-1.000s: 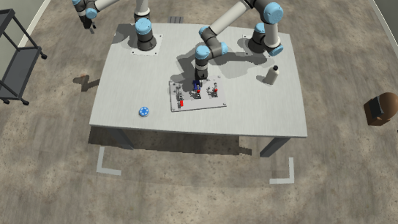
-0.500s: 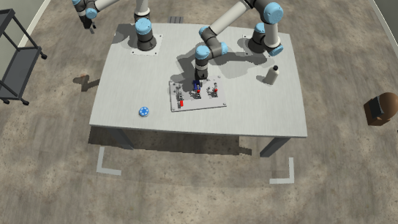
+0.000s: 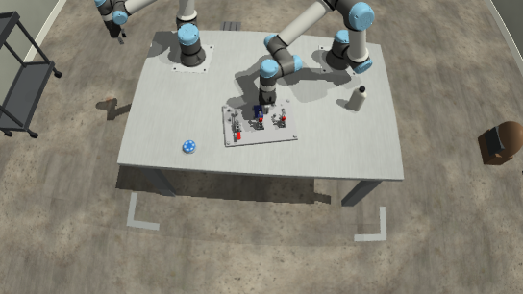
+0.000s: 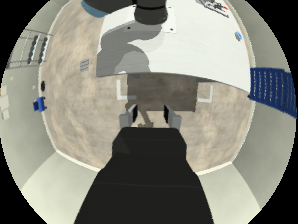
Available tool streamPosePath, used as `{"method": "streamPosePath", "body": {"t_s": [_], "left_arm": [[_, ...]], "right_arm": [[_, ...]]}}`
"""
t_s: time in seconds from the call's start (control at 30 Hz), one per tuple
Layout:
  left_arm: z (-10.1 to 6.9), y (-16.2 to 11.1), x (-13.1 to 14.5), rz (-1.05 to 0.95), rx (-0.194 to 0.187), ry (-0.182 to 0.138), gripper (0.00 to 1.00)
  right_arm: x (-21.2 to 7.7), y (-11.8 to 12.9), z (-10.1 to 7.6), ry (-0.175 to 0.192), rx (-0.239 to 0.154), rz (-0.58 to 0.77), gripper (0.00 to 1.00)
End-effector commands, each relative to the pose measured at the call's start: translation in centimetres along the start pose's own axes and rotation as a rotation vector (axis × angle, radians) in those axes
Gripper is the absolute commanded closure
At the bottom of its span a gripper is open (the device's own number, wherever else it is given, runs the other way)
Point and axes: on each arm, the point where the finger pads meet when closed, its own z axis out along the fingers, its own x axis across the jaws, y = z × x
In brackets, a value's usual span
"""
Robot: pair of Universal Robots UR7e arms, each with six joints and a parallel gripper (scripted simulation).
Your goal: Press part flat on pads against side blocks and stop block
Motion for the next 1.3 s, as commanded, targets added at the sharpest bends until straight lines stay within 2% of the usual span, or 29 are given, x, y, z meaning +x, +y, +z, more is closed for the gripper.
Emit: {"method": "streamPosePath", "body": {"t_s": [0.0, 0.37, 0.83, 1.27], "left_arm": [[-0.1, 0.0, -0.4, 0.000, 0.001, 0.002, 1.00], [-0.2, 0.0, -0.6, 0.000, 0.001, 0.002, 1.00], [-3.7, 0.0, -0.6, 0.000, 0.001, 0.002, 1.00], [-4.1, 0.0, -0.6, 0.000, 0.001, 0.002, 1.00]], "right_arm": [[0.0, 0.0, 0.0, 0.000, -0.001, 0.000, 0.00], [0.0, 0.0, 0.0, 0.000, -0.001, 0.000, 0.00], [0.0, 0.0, 0.0, 0.000, -0.001, 0.000, 0.00], [0.0, 0.0, 0.0, 0.000, -0.001, 0.000, 0.00]]}}
